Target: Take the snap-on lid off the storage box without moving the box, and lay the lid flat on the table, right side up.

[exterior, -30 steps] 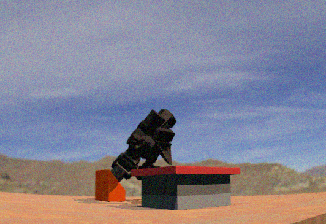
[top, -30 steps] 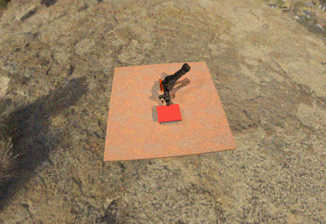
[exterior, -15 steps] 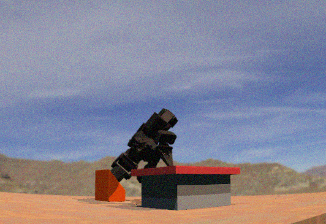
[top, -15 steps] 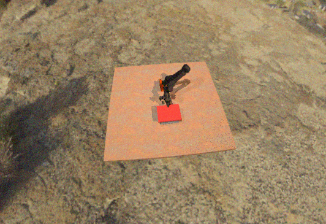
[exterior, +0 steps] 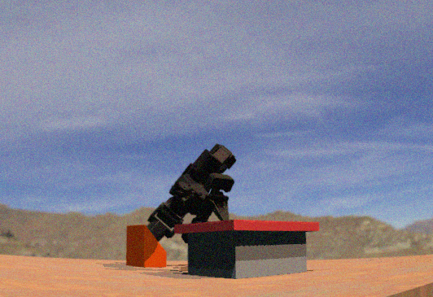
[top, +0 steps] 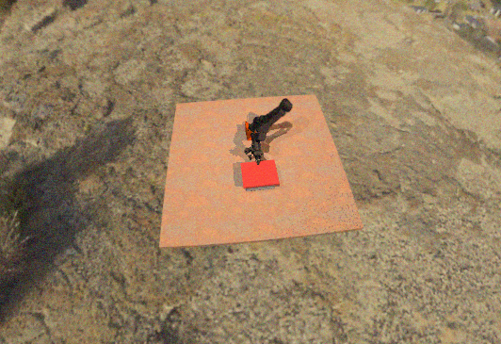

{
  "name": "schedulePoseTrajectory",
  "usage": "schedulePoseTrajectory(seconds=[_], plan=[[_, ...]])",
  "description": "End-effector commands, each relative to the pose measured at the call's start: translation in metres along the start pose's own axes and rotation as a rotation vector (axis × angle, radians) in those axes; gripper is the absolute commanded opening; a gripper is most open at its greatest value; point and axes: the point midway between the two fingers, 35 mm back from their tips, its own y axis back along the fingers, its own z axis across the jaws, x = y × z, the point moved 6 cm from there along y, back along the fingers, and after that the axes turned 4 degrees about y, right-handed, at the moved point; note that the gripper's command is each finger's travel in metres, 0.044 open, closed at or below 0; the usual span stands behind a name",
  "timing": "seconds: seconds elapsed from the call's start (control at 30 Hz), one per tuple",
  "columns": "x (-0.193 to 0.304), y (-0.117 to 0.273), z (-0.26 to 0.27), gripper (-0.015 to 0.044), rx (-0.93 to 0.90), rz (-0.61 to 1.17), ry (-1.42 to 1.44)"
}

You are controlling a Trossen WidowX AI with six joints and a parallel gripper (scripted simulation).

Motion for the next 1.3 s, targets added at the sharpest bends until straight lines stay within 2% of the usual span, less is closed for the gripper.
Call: schedulePoseTrajectory(seconds=[0.0, 1.27], plan=[[-0.0001, 0.0003, 0.0, 0.0, 0.0, 0.0, 0.0], [-0.0004, 0.0061, 0.0051, 0.0, 0.0, 0.0, 0.0]])
